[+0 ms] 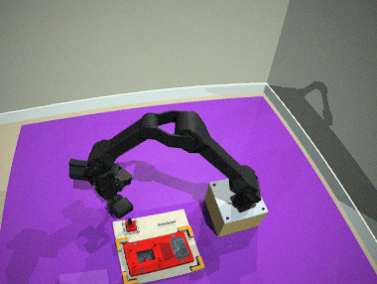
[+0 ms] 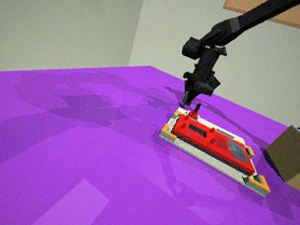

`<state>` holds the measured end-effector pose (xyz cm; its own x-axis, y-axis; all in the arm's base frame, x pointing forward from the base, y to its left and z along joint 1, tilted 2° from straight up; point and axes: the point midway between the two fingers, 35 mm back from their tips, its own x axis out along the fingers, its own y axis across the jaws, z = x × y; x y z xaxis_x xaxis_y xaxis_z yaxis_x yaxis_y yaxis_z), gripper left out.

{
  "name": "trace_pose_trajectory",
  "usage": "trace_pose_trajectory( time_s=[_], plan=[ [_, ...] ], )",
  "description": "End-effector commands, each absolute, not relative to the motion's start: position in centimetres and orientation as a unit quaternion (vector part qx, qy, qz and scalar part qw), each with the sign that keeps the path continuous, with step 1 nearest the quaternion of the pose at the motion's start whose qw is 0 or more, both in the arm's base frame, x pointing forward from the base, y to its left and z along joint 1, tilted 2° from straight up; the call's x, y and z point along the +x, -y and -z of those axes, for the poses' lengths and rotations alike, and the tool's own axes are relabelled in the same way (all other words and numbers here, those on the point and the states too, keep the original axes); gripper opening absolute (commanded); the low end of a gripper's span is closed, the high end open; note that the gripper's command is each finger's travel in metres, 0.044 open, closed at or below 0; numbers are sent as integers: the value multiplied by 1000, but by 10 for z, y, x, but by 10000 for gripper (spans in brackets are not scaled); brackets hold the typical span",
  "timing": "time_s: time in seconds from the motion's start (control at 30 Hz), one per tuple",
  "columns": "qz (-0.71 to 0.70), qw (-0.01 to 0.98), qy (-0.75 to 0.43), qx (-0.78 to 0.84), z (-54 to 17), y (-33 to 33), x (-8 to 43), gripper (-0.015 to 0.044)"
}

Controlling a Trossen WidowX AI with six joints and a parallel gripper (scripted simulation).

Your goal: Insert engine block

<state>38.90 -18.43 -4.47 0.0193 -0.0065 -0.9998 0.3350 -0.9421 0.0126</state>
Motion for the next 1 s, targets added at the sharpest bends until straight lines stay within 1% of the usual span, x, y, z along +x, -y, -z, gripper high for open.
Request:
trace_pose_trajectory(
  time_s=[0.0, 0.4, 0.97],
  plan=[
    [691, 119, -118, 703, 53, 183, 388, 0],
    [691, 119, -118, 703, 65, 183, 388, 0],
    [691, 123, -117, 703, 59, 184, 388, 440]
  ],
)
